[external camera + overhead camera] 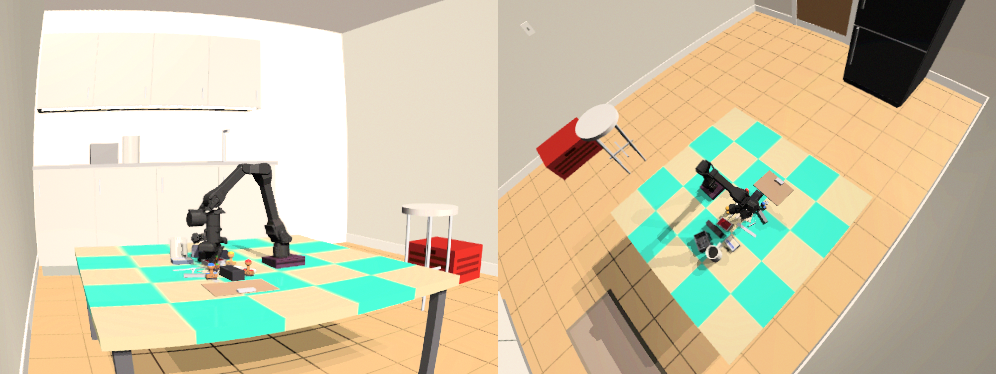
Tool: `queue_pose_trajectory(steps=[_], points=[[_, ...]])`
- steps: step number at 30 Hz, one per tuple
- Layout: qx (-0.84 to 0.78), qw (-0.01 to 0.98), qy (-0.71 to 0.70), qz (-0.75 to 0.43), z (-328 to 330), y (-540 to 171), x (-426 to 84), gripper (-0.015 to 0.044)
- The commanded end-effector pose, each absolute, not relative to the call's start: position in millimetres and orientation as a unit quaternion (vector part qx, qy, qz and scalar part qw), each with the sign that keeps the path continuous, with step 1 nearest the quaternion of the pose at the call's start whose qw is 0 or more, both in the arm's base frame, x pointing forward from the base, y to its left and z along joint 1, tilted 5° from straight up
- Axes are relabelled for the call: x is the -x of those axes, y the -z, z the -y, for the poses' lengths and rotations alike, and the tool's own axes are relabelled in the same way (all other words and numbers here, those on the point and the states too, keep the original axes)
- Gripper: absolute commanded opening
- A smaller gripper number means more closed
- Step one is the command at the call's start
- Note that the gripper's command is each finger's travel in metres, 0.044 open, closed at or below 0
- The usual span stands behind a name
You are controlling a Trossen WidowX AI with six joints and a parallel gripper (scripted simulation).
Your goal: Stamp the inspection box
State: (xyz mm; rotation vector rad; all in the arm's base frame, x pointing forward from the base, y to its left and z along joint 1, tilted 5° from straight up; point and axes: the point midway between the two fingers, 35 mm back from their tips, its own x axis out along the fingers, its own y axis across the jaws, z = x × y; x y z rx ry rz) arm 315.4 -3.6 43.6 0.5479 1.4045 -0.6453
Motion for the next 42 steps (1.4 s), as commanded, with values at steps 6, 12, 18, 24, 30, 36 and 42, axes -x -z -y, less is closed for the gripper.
queue_pose_trajectory(steps=[6, 12, 18, 24, 30, 36, 42], points=[[-0.243, 0.683, 0.288, -0.625, 2.9, -54.2, -316.3, 0.0000], [-0.243, 0.683, 0.288, -0.625, 2.1, -63.8, -316.6, 0.0000], [-0.243, 0.683, 0.288, -0.625, 1.3, -73.4, -316.5, 0.0000], [-0.243, 0.683, 0.288, -0.625, 0.5, -83.1, -316.0, 0.0000], [-0.243, 0.683, 0.288, -0.625, -0.3, -92.9, -315.1, 0.0000], [-0.243, 0.683, 0.287, -0.625, -1.0, -102.7, -313.9, 0.0000], [-0.243, 0.683, 0.288, -0.625, 2.2, -107.4, -315.4, 0.0000]])
